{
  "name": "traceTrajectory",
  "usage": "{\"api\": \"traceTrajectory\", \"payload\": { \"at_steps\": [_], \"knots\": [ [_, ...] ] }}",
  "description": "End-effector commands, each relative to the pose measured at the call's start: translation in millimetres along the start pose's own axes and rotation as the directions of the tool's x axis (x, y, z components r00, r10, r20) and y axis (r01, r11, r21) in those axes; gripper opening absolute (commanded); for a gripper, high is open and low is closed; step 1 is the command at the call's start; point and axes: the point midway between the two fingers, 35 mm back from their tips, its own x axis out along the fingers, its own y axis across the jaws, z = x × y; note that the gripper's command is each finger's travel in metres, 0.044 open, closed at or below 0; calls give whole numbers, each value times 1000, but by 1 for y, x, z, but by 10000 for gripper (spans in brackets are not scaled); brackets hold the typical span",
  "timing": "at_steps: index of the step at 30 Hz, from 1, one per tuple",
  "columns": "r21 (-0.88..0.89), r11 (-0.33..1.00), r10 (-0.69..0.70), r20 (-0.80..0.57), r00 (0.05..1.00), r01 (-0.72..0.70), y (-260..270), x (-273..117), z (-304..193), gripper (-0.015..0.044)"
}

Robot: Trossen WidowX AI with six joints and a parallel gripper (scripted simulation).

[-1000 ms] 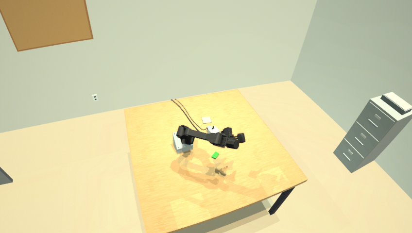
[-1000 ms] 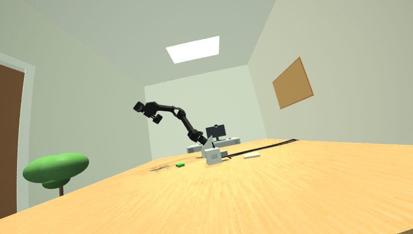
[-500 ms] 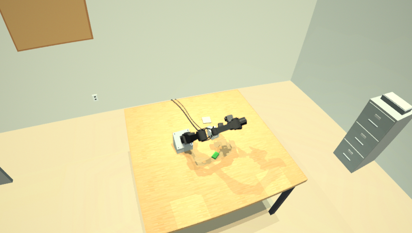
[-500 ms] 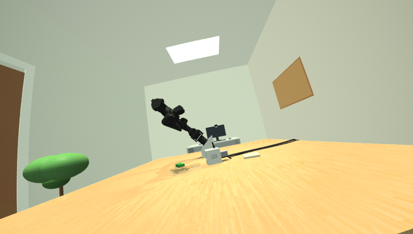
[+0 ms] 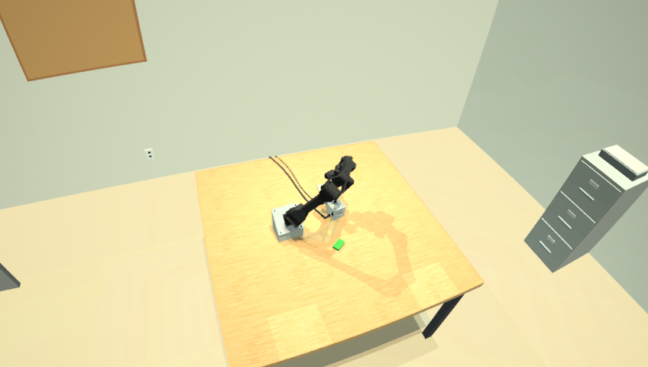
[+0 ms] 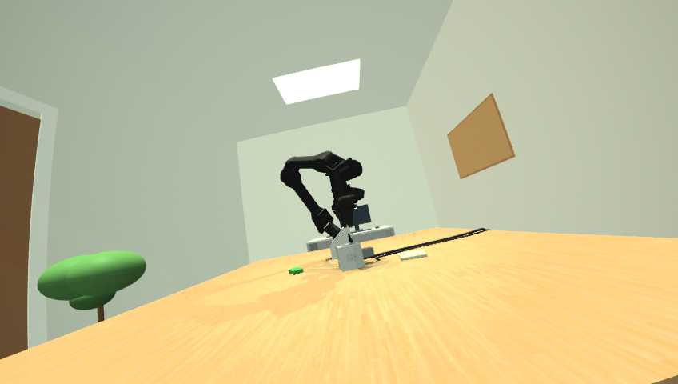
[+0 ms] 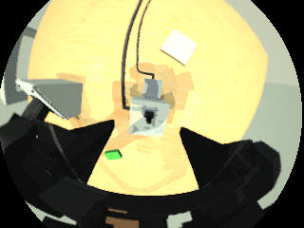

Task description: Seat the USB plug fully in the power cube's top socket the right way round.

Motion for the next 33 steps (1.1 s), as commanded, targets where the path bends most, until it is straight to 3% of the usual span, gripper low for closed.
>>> {"api": "traceTrajectory", "payload": {
  "at_steps": [1, 33],
  "knots": [
    [6, 1000, -14, -21, 1000, 14, 0, -1, -1, 440],
    [7, 1000, -14, -22, 1000, 14, -1, 28, -2, 440]
  ]
}}
